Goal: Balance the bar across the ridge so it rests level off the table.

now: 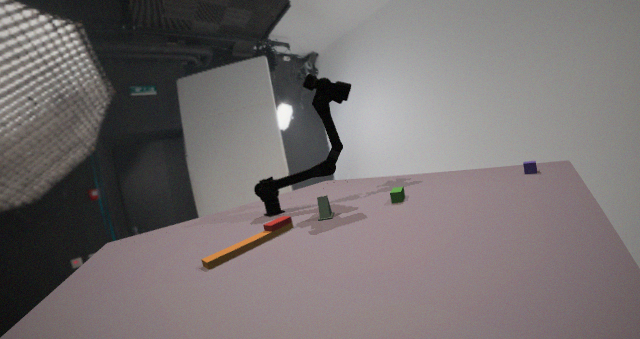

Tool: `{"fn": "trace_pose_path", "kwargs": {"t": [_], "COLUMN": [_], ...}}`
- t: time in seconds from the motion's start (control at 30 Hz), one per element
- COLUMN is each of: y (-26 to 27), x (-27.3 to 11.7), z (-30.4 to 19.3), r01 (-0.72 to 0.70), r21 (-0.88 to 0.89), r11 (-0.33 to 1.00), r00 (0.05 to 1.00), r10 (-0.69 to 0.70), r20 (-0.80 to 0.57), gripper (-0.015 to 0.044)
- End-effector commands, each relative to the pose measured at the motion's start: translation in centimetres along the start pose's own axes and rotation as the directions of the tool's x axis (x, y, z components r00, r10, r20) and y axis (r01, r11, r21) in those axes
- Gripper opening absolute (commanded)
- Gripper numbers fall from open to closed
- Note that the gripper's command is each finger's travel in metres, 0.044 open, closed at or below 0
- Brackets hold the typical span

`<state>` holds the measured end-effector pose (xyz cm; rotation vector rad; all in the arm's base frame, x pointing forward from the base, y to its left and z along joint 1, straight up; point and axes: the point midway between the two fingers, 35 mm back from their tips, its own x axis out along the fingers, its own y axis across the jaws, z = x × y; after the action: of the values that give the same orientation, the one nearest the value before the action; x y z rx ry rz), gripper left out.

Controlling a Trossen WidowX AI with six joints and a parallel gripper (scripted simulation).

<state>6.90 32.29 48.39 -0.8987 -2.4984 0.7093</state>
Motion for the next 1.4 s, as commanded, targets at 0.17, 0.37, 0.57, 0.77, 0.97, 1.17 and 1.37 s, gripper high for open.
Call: {"fn": "trace_pose_path", "kwargs": {"t": [0.17, 0.37, 0.57, 0.77, 0.97, 1.17, 1.37], "y": [-4.8, -9.6, -15.5, -22.4, -28.8, -34.7, -39.6], "x": [1.1, 2.3, 2.7, 2.1, 0.1, -3.8, -8.1], "z": [0.2, 0.7, 1.5, 3.4, 5.7, 8.5, 11.5], "r01": [0.07, 0.172, 0.299, 0.407, 0.478, 0.521, 0.495], "r21": [-0.101, -0.246, -0.401, -0.573, -0.709, -0.789, -0.863], "r11": [0.992, 0.954, 0.866, 0.712, 0.518, 0.327, 0.104], "r00": [0.997, 0.982, 0.938, 0.865, 0.759, 0.612, 0.443], "r10": [-0.072, -0.184, -0.343, -0.502, -0.65, -0.787, -0.884], "r20": [-0.013, -0.027, -0.041, -0.009, 0.036, 0.078, 0.147], "gripper": [0.0315, 0.0315, 0.0315, 0.0315, 0.0315, 0.0315, 0.0315]}}
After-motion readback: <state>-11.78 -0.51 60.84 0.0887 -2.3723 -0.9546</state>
